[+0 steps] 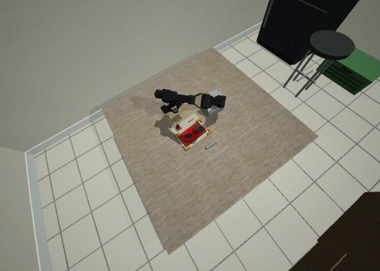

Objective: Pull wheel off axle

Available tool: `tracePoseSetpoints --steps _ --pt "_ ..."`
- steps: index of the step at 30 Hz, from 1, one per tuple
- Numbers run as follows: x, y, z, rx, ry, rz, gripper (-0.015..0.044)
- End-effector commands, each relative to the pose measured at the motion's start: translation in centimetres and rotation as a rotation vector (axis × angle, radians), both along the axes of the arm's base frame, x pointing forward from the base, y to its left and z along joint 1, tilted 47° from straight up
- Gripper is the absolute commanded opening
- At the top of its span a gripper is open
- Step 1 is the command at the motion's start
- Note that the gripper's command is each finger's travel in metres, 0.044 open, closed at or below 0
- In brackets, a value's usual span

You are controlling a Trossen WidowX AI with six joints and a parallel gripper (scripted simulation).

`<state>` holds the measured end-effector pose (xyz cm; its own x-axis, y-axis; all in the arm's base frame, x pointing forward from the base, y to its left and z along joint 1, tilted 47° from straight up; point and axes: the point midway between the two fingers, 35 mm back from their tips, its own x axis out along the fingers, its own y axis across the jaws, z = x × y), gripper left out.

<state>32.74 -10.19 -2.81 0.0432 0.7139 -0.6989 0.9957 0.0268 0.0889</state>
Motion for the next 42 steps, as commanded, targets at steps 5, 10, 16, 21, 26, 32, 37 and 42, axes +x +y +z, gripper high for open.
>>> tracePoseSetpoints --steps 5,10,16,21,26,32,37,42 --pt "-1.6 -1.2 -1.7 0.005 0.01 0.006 0.0" --pt "-1.6 -0.5 -2.3 0.006 0.01 0.006 0.0" --pt "-1.6 0.3 -3.0 0.006 0.01 0.006 0.0" --pt "-1.3 1.4 -4.2 0.005 0.01 0.006 0.0" --pt "-1.1 3.7 -6.5 0.005 0.009 0.005 0.0" --pt "-1.3 6.4 -8.8 0.01 0.009 0.006 0.0" --pt "-1.3 6.5 -8.9 0.01 0.009 0.006 0.0" --pt "-1.1 6.1 -8.7 0.002 0.003 0.01 0.0053"
